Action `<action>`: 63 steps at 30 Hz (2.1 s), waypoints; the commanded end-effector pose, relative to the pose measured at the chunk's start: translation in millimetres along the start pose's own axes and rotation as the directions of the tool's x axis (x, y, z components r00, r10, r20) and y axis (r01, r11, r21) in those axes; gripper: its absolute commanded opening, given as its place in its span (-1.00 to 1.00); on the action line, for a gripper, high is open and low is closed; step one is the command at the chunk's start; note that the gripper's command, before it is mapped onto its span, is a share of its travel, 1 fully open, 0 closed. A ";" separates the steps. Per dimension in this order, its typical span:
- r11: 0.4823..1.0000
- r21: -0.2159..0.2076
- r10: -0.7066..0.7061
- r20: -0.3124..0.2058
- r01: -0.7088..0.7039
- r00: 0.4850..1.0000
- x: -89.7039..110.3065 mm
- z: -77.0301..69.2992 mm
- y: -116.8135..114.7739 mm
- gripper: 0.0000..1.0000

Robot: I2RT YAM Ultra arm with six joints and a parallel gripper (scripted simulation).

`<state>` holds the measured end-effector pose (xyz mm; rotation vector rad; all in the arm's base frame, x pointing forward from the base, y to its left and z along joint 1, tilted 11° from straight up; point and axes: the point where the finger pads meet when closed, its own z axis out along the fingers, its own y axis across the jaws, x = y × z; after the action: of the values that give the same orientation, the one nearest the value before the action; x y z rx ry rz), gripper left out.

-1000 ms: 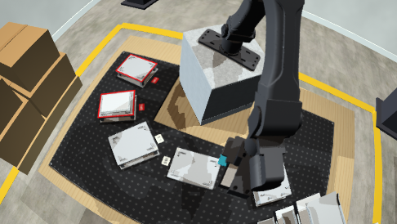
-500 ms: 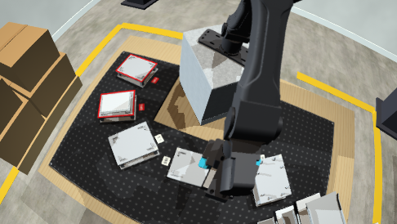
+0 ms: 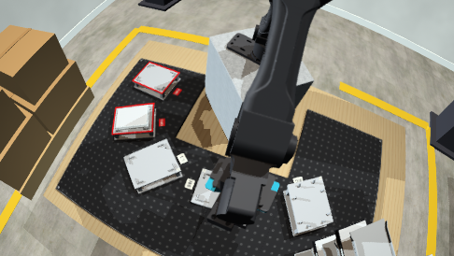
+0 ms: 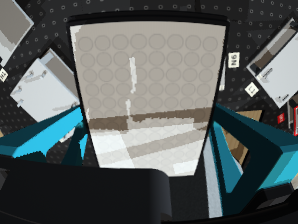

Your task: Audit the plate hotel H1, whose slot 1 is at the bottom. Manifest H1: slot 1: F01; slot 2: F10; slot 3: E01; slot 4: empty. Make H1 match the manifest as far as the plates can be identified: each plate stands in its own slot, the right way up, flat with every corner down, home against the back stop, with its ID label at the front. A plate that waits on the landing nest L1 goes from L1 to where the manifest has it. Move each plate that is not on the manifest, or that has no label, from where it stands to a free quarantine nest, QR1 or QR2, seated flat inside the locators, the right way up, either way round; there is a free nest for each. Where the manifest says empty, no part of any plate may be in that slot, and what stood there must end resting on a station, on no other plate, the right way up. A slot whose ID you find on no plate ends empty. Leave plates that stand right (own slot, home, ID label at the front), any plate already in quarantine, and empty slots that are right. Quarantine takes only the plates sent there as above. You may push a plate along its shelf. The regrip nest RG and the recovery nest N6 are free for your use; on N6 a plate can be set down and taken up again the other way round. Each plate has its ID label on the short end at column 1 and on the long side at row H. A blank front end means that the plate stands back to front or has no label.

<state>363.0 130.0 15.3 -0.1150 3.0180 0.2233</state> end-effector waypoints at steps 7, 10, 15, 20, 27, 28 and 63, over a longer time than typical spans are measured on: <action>0.993 -0.004 0.117 0.018 -0.117 0.993 -5.1 -5.8 -23.1 0.72; 0.986 -0.005 0.167 0.018 -0.167 0.986 -5.2 -5.8 -33.2 0.72; 0.969 -0.006 0.248 0.018 -0.248 0.969 -5.3 -5.7 -50.0 0.72; 0.945 -0.007 0.328 0.018 -0.328 0.944 -5.4 -5.7 -66.8 0.72; 0.914 -0.008 0.406 0.017 -0.405 0.914 -5.5 -5.7 -83.6 0.72; 0.907 -0.008 0.421 0.017 -0.421 0.907 -5.6 -5.7 -86.9 0.72; 0.883 -0.006 0.469 0.018 -0.469 0.883 -6.3 -5.9 -191.0 0.72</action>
<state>379.2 -47.0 -12.7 0.6423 2.9976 0.2694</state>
